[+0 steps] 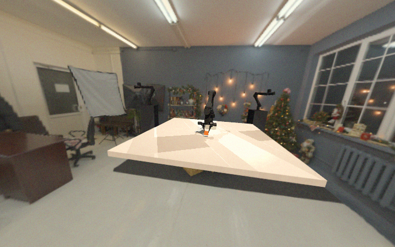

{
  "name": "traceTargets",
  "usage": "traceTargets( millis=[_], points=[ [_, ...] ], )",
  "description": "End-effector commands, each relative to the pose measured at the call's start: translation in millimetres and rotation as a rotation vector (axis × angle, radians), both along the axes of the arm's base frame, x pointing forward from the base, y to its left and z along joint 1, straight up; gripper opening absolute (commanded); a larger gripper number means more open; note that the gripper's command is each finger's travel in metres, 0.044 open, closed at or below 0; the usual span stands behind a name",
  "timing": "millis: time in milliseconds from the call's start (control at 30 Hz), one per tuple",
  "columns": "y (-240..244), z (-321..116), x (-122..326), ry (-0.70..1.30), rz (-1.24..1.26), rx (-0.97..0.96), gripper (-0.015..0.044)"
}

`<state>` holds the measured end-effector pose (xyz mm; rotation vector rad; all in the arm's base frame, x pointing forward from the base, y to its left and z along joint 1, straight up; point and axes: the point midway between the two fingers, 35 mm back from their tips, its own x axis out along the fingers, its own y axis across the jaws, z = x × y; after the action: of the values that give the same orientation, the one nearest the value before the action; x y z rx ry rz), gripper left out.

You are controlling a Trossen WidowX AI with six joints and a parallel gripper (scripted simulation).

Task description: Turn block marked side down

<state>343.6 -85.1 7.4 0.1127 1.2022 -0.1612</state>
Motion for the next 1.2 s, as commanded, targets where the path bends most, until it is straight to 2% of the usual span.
traceTargets(
  millis=[0, 367, 1167],
  points=[
    [1, 2, -2, -0.058, 0.0, -0.009, 0.0],
    [2, 3, -6, -0.175, 0.002, -0.032, 0.0],
    [-1, -33, 5, -0.489, -0.002, -0.089, 0.0]
  ],
)
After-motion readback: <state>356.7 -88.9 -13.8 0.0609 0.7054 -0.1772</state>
